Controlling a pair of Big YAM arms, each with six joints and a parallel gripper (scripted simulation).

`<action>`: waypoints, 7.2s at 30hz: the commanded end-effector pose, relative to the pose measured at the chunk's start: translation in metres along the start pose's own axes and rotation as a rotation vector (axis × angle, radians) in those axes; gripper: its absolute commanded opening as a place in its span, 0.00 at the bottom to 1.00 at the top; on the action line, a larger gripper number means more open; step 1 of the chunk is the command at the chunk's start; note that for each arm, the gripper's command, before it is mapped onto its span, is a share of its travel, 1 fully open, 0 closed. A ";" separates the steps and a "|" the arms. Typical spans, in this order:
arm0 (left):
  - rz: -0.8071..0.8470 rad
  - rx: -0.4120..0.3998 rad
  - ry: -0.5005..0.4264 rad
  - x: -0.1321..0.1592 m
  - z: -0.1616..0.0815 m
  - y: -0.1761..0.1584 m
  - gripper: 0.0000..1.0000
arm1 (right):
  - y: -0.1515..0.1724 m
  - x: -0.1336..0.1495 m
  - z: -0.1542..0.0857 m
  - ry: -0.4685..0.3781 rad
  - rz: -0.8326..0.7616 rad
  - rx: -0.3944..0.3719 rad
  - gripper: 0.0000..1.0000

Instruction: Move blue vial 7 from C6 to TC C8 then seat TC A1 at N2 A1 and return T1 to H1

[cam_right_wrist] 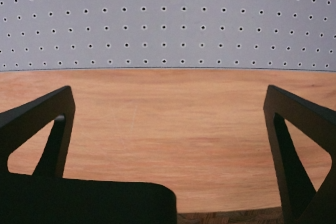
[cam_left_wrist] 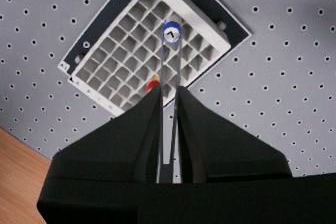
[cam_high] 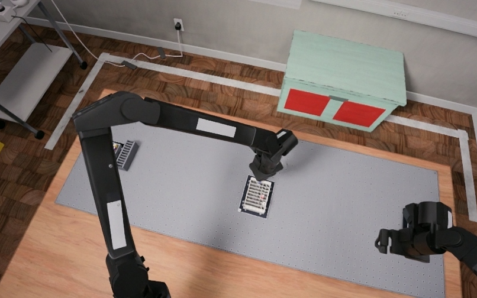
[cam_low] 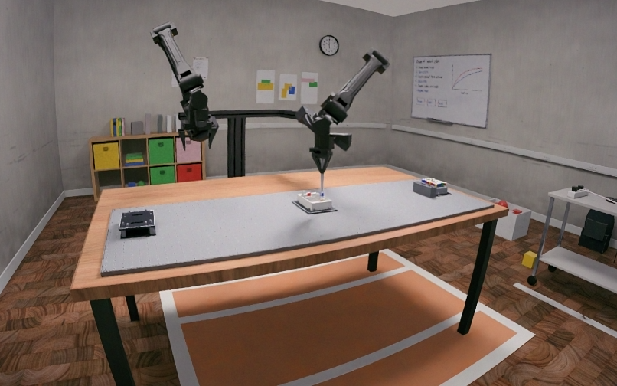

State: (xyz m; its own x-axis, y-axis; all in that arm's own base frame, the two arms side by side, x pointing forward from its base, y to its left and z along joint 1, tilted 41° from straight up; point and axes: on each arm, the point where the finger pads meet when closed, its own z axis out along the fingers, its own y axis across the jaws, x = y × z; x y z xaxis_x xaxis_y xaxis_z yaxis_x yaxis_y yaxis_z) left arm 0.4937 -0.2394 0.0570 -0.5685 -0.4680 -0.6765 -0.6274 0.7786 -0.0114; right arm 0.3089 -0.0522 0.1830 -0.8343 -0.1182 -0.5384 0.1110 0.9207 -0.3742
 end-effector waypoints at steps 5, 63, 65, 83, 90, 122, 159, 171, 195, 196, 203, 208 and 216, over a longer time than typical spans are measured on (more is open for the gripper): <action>-0.009 -0.024 0.004 -0.011 0.013 -0.003 0.09 | -0.003 -0.010 -0.005 -0.022 0.014 0.000 1.00; -0.021 -0.009 -0.001 -0.014 0.022 -0.010 0.09 | -0.003 -0.010 -0.005 -0.022 0.014 0.000 1.00; -0.022 -0.008 -0.001 -0.014 0.023 -0.010 0.09 | -0.003 -0.010 -0.005 -0.022 0.014 0.000 1.00; -0.044 -0.007 -0.006 -0.023 0.005 -0.007 0.09 | -0.003 -0.010 -0.005 -0.022 0.014 0.000 1.00; -0.033 -0.014 -0.004 -0.020 0.008 -0.005 0.09 | -0.003 -0.010 -0.005 -0.022 0.014 0.000 1.00; -0.012 -0.021 0.000 -0.014 0.018 -0.008 0.09 | -0.003 -0.010 -0.005 -0.022 0.014 0.000 1.00; -0.012 -0.022 0.001 -0.013 0.019 -0.007 0.09 | -0.003 -0.010 -0.005 -0.022 0.014 0.000 1.00; -0.012 -0.022 0.001 -0.013 0.019 -0.007 0.10 | -0.003 -0.010 -0.005 -0.022 0.014 0.000 1.00; -0.012 -0.022 0.001 -0.013 0.019 -0.007 0.11 | -0.003 -0.010 -0.005 -0.022 0.014 0.000 1.00; -0.012 -0.022 0.001 -0.013 0.019 -0.007 0.11 | -0.003 -0.010 -0.005 -0.022 0.014 0.000 1.00; -0.012 -0.022 0.001 -0.013 0.019 -0.007 0.11 | -0.003 -0.010 -0.005 -0.022 0.014 0.000 1.00; -0.012 -0.022 0.001 -0.013 0.019 -0.007 0.11 | -0.003 -0.010 -0.005 -0.022 0.014 0.000 1.00; -0.012 -0.022 0.001 -0.013 0.019 -0.007 0.11 | -0.003 -0.010 -0.005 -0.022 0.014 0.000 1.00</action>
State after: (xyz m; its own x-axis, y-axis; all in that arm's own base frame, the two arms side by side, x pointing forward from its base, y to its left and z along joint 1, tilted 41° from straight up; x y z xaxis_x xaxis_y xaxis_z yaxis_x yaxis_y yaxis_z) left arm 0.5017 -0.2361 0.0518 -0.5710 -0.4697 -0.6733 -0.6334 0.7738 -0.0027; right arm 0.3089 -0.0522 0.1830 -0.8343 -0.1182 -0.5384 0.1110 0.9207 -0.3742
